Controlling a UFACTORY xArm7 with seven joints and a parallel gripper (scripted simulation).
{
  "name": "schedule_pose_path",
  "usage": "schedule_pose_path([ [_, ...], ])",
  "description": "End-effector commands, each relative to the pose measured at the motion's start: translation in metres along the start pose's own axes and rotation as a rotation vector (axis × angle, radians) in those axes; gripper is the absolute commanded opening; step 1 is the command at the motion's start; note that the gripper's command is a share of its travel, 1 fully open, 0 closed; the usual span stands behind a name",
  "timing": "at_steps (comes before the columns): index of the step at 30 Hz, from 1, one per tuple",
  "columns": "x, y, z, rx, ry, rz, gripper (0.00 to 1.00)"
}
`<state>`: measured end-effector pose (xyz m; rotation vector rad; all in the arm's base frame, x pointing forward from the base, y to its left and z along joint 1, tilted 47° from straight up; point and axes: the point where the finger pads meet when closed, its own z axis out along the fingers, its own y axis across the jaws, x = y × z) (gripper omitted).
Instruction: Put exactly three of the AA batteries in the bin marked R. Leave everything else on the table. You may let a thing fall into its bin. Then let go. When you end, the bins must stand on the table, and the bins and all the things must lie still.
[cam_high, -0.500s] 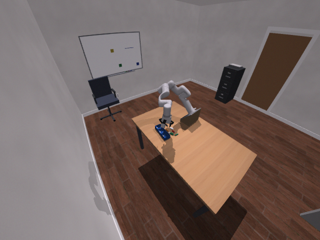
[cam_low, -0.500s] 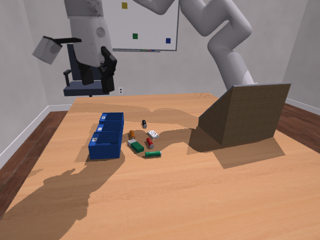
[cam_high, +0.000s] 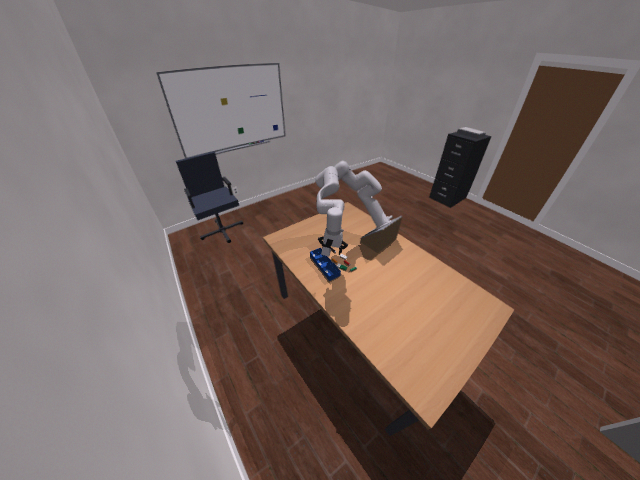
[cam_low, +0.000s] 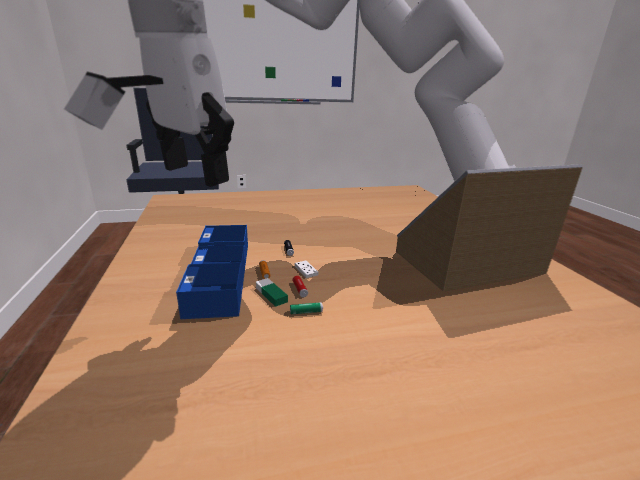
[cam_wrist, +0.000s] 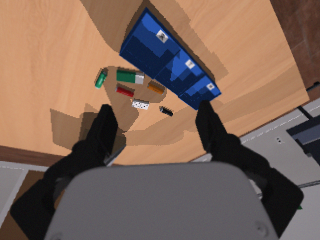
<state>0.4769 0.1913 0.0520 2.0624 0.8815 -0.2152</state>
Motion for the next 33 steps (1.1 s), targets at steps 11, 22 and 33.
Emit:
schedule_pose_path([
  [11,-0.035,-0.017,-0.003,0.064,0.025,0.187,0.07],
  [22,-0.06,-0.026,-0.004,0.086,0.037,0.314,0.07],
  [33,-0.101,-0.037,-0.003,0.092,0.06,0.51,0.07],
])
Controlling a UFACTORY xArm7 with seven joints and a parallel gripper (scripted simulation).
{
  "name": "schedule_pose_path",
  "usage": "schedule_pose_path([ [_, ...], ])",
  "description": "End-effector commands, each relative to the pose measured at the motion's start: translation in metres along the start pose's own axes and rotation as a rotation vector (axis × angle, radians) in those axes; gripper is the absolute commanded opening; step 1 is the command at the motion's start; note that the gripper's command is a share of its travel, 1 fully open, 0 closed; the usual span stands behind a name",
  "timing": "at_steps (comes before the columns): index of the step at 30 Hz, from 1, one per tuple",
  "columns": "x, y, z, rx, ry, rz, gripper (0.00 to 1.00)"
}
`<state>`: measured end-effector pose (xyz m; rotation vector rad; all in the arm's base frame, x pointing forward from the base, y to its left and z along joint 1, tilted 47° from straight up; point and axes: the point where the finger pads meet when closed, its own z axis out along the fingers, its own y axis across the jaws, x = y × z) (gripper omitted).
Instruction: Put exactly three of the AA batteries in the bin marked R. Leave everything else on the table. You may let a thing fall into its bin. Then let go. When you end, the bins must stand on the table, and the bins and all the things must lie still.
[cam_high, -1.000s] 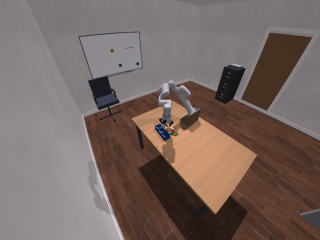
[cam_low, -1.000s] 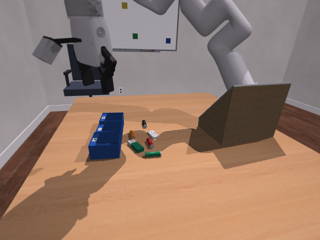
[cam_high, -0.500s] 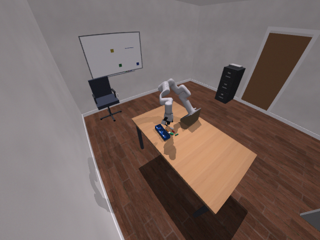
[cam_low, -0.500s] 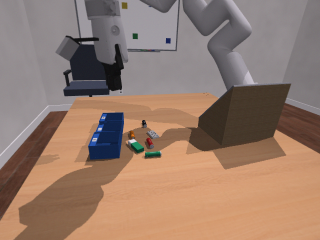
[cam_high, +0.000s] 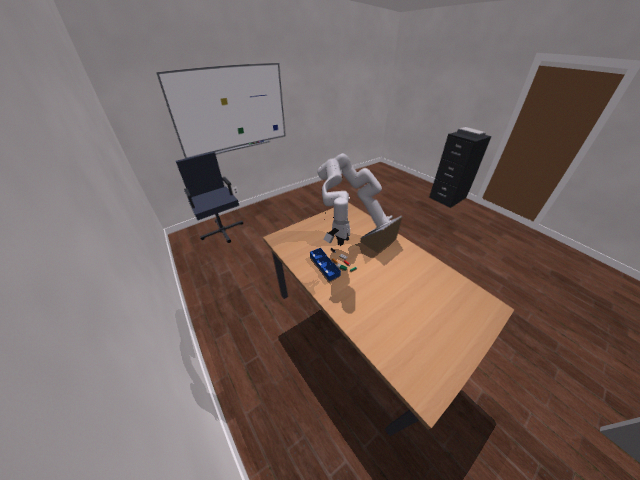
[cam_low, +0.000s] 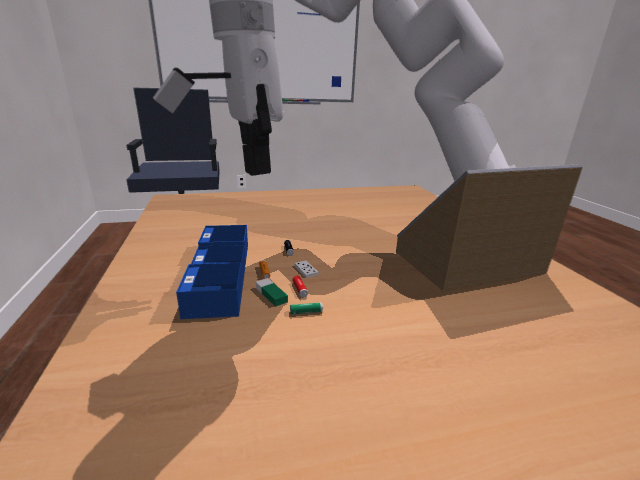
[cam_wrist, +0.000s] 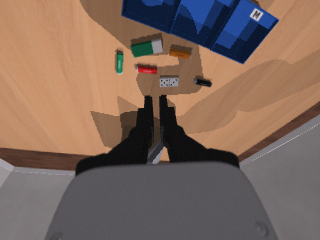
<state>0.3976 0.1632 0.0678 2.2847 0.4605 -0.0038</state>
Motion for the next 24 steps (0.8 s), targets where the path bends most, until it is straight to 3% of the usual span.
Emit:
schedule_pose_path([
  [1,-0.021,0.003,-0.003,0.005,0.034,0.102,0.07],
  [10,-0.049,0.009,0.0,-0.007,0.06,0.234,0.07],
  [24,-0.049,0.009,0.0,-0.007,0.06,0.234,0.07],
])
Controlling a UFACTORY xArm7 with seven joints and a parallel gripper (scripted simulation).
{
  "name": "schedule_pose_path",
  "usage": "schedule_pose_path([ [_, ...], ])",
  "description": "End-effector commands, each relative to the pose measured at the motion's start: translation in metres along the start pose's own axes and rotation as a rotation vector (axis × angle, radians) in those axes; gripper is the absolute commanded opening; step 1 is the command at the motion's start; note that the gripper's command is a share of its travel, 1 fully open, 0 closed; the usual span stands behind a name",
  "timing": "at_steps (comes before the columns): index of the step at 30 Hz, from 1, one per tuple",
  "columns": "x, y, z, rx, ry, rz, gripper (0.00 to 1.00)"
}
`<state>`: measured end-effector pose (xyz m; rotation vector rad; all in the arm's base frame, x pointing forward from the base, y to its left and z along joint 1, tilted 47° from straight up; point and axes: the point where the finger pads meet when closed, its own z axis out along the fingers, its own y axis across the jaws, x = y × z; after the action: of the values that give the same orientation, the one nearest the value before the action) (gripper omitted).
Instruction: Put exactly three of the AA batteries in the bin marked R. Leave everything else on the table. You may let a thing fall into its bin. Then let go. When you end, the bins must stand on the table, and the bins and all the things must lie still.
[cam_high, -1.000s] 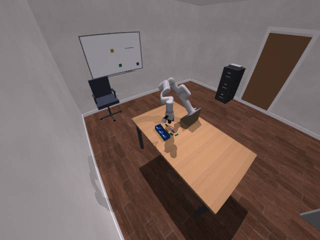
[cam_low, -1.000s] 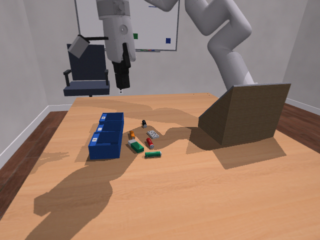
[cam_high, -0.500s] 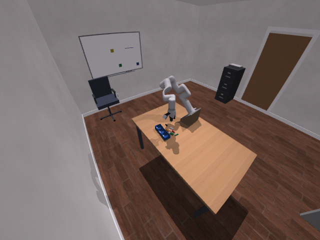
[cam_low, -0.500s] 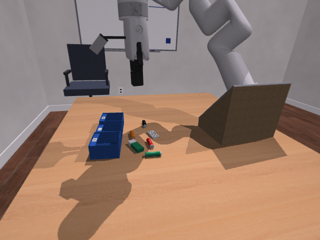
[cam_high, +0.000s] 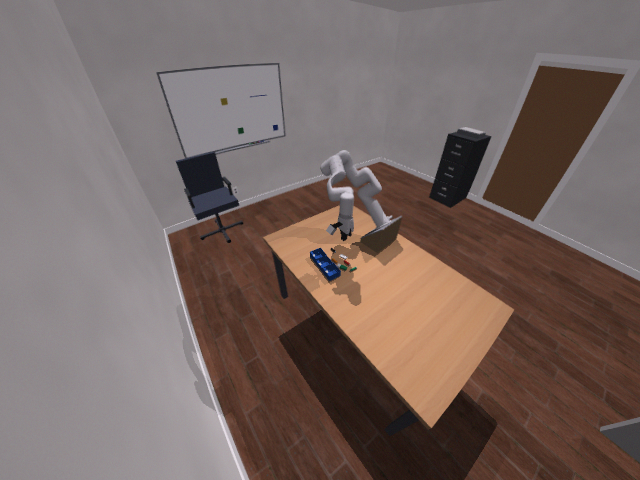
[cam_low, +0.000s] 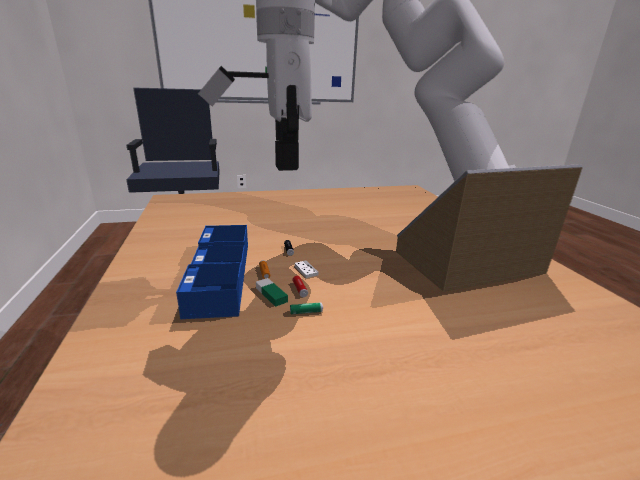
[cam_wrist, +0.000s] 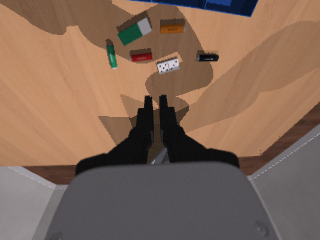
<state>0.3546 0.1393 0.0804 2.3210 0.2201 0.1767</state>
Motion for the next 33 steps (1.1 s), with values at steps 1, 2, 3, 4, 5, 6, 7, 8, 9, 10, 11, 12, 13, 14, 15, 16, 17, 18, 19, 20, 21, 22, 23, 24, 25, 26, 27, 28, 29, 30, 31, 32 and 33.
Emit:
schedule_pose_path([
  [1,0.0,-0.001,-0.002,0.003,0.006,0.002,0.07],
  [2,0.0,-0.001,-0.002,0.003,0.006,0.002,0.07],
  [3,0.004,0.005,0.003,0.003,0.006,0.05,0.07],
  [4,0.009,0.01,0.008,0.003,0.006,0.05,0.07],
  [5,0.013,0.015,0.013,0.002,0.006,0.05,0.07],
  [6,0.017,0.02,0.018,0.002,0.006,0.05,0.07],
  [7,0.021,0.025,0.023,0.002,0.006,0.05,0.07],
  [8,0.025,0.031,0.029,0.002,0.006,0.05,0.07],
  [9,0.029,0.036,0.034,0.002,0.006,0.05,0.07],
  [10,0.033,0.041,0.039,0.002,0.006,0.05,0.07],
  [11,0.037,0.046,0.044,0.002,0.006,0.049,0.07],
  [12,0.037,0.046,0.044,0.002,0.006,0.049,0.07],
  [13,0.037,0.046,0.044,0.002,0.006,0.049,0.07],
  [14,0.041,0.051,0.049,0.002,0.006,0.049,0.07],
  [15,0.046,0.056,0.054,0.002,0.006,0.049,0.07],
  [16,0.05,0.061,0.059,0.002,0.006,0.049,0.07],
  [17,0.054,0.067,0.064,0.002,0.006,0.049,0.07],
  [18,0.058,0.072,0.069,0.002,0.006,0.049,0.07],
  [19,0.062,0.077,0.074,0.002,0.006,0.049,0.07],
  [20,0.066,0.082,0.079,0.002,0.006,0.049,0.07],
  [21,0.07,0.087,0.084,0.002,0.006,0.049,0.07],
  [22,0.073,0.091,0.088,0.002,0.006,0.049,0.07],
  [23,0.077,0.096,0.093,0.002,0.006,0.049,0.07],
  [24,0.081,0.101,0.098,0.002,0.006,0.049,0.07],
  [25,0.085,0.106,0.102,0.002,0.006,0.049,0.07],
  [26,0.088,0.11,0.107,0.002,0.006,0.049,0.07],
  [27,0.092,0.115,0.111,0.002,0.006,0.049,0.07],
  [28,0.096,0.12,0.116,0.002,0.006,0.049,0.07],
  [29,0.096,0.12,0.116,0.002,0.006,0.049,0.07],
  [30,0.096,0.12,0.116,0.002,0.006,0.049,0.07],
  [31,0.101,0.126,0.122,0.002,0.006,0.049,0.07],
  [32,0.101,0.126,0.122,0.002,0.006,0.049,0.07],
  [33,0.101,0.126,0.122,0.002,0.006,0.049,0.07],
])
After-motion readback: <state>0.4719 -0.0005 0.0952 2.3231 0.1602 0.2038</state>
